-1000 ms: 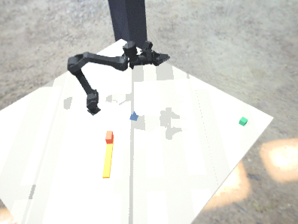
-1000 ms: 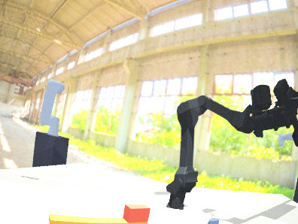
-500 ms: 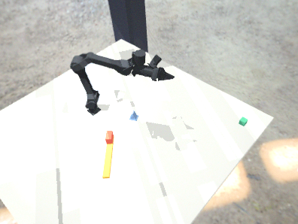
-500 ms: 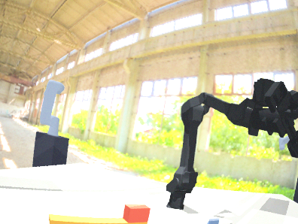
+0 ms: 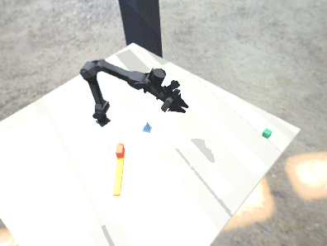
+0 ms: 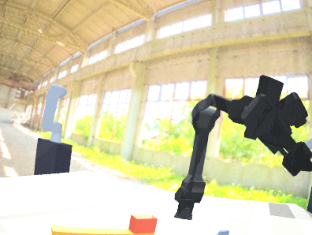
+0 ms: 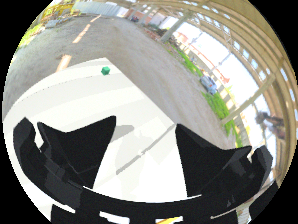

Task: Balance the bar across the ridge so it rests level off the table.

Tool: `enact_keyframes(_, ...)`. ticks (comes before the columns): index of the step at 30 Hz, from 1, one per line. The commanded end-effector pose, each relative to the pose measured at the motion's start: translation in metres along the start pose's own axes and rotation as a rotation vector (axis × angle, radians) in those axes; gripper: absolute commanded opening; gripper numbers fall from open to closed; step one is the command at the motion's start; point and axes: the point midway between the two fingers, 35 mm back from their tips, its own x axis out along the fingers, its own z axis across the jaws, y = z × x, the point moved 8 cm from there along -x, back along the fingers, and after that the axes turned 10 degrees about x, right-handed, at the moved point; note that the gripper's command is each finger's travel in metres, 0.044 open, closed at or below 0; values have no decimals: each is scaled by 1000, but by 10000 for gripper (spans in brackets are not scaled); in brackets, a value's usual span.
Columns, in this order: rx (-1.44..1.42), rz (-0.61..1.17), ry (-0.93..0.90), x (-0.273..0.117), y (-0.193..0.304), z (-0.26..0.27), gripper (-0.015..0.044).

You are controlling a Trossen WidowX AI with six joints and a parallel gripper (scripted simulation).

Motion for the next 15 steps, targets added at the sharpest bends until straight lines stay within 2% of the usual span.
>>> enact_keyframes(1,57,77,23,7,11,-17,315)
enact_keyframes(15,337,355,140,13,55,-78,315)
